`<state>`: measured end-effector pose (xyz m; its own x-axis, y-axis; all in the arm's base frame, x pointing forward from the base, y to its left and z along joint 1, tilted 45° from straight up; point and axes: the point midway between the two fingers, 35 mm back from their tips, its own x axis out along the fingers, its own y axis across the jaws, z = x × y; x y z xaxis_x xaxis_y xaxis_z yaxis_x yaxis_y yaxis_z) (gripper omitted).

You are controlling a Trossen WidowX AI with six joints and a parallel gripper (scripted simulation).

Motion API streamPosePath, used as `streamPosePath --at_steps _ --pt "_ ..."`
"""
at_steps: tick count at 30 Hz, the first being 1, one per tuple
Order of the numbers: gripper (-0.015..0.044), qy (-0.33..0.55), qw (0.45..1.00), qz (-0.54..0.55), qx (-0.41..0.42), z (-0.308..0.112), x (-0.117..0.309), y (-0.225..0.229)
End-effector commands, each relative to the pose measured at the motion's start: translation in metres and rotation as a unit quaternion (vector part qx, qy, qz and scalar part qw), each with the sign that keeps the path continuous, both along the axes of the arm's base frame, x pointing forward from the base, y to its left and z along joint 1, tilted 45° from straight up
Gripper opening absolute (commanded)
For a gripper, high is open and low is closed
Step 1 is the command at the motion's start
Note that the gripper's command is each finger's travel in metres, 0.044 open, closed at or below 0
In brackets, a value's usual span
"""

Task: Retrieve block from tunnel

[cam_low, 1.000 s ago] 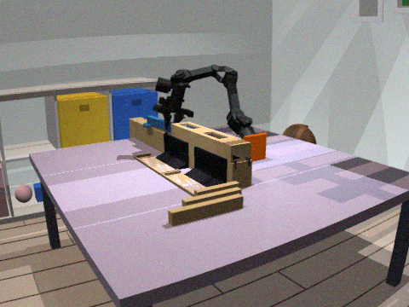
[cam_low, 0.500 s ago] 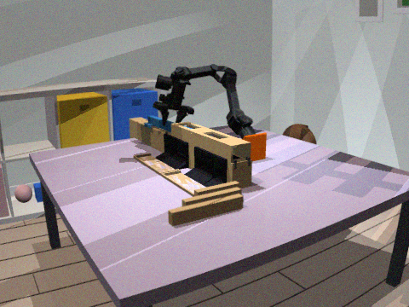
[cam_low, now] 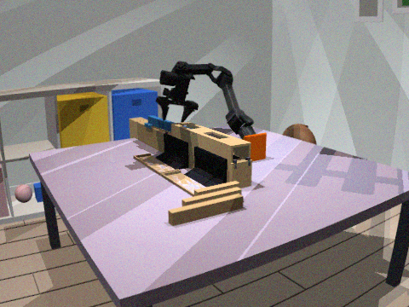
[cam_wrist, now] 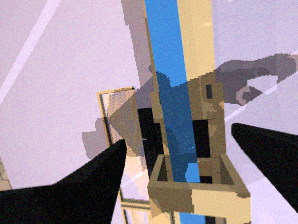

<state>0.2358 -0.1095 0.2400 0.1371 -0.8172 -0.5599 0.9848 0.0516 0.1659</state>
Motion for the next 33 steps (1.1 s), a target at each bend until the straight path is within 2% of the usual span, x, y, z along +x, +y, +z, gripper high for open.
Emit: streamPosePath --at_steps 1,25,33 --pt "0.044 0.003 1.0 -0.006 -0.006 -0.004 -0.002 0.0" --pt "0.044 0.002 1.0 -0.006 -0.007 -0.03 -0.004 -0.027" --pt "0.023 -0.002 1.0 -0.008 -0.008 -0.025 -0.001 -0.023"
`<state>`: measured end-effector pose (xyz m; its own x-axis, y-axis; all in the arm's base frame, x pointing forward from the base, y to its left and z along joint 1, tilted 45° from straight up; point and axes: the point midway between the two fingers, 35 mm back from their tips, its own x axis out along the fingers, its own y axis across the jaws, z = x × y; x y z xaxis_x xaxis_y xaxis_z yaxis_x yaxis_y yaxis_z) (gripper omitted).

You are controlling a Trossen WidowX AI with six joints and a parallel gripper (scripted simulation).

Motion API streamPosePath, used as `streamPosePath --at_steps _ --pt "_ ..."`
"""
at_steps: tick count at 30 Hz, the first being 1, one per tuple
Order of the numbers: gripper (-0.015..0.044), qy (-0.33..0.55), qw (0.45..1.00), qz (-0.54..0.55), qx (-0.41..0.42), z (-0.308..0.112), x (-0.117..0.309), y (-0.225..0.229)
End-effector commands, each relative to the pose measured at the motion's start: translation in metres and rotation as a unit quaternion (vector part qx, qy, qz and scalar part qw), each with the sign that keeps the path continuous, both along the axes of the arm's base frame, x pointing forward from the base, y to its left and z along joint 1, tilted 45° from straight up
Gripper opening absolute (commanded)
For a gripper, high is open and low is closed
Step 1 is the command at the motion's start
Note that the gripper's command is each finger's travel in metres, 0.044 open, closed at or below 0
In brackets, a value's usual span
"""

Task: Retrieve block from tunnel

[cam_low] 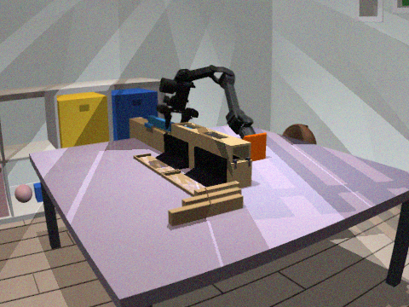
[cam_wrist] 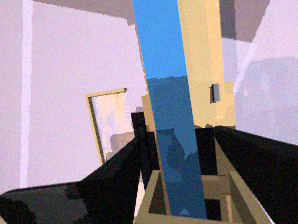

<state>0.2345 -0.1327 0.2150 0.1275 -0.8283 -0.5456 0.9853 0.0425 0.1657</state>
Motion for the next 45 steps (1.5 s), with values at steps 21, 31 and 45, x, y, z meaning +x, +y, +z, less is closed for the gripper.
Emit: streamPosePath --at_steps 21,31,45 --pt "0.0 0.0 1.0 -0.002 0.004 0.015 -0.002 -0.019" --pt "0.0 0.001 1.0 -0.001 0.002 0.035 -0.007 -0.041" --pt "0.0 0.001 1.0 0.0 0.0 0.04 -0.009 -0.047"
